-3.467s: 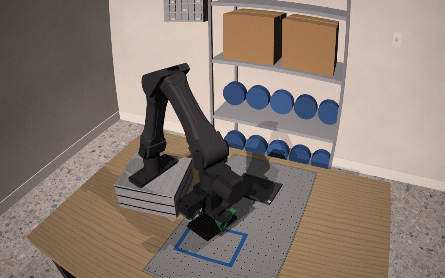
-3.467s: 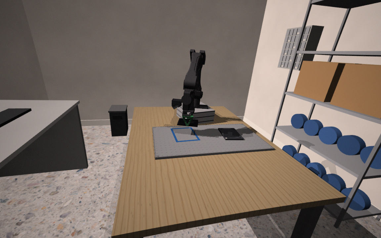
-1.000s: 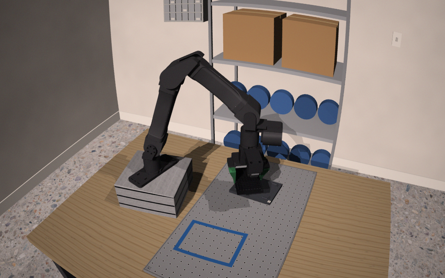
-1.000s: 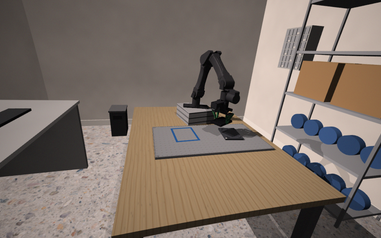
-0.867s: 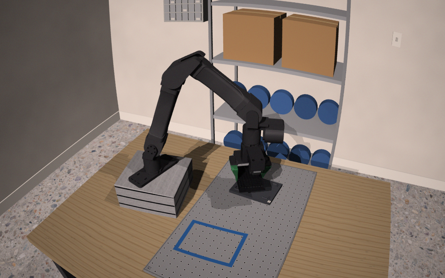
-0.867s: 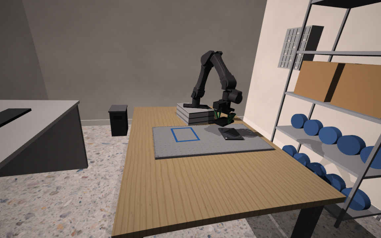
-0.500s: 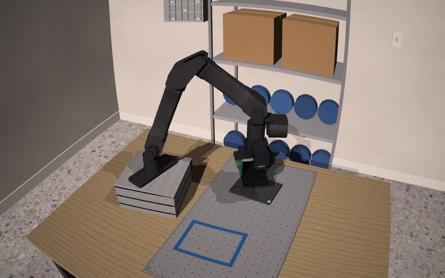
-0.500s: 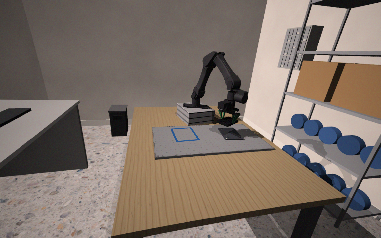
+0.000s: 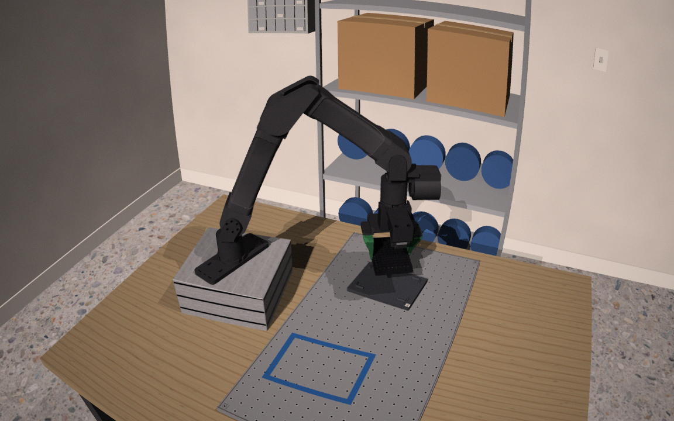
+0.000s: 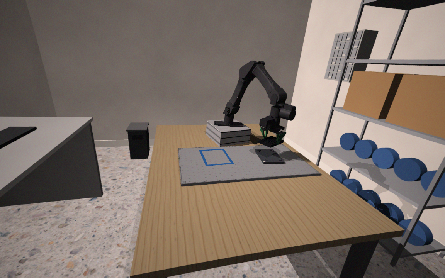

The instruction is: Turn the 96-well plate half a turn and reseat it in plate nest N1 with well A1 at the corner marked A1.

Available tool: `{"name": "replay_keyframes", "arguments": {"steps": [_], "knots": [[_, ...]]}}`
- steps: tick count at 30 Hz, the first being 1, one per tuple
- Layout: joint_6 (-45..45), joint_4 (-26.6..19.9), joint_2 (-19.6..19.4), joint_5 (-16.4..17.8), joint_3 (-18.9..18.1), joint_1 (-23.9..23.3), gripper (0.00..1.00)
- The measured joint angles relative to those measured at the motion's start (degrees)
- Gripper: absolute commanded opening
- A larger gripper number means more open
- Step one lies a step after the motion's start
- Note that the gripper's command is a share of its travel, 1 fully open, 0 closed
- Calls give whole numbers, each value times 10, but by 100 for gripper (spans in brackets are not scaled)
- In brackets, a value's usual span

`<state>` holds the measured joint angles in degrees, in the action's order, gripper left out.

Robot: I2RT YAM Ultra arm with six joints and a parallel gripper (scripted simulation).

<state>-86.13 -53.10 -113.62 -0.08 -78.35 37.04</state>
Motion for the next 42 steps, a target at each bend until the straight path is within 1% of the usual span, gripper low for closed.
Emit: {"name": "replay_keyframes", "arguments": {"steps": [6, 12, 30, 39, 42], "knots": [[0, -2, 0, 0, -2, 0, 0], [41, -2, 0, 0, -3, 0, 0], [328, -2, 0, 0, -4, 0, 0], [487, -2, 0, 0, -4, -1, 0], [519, -2, 0, 0, -4, -1, 0]]}}
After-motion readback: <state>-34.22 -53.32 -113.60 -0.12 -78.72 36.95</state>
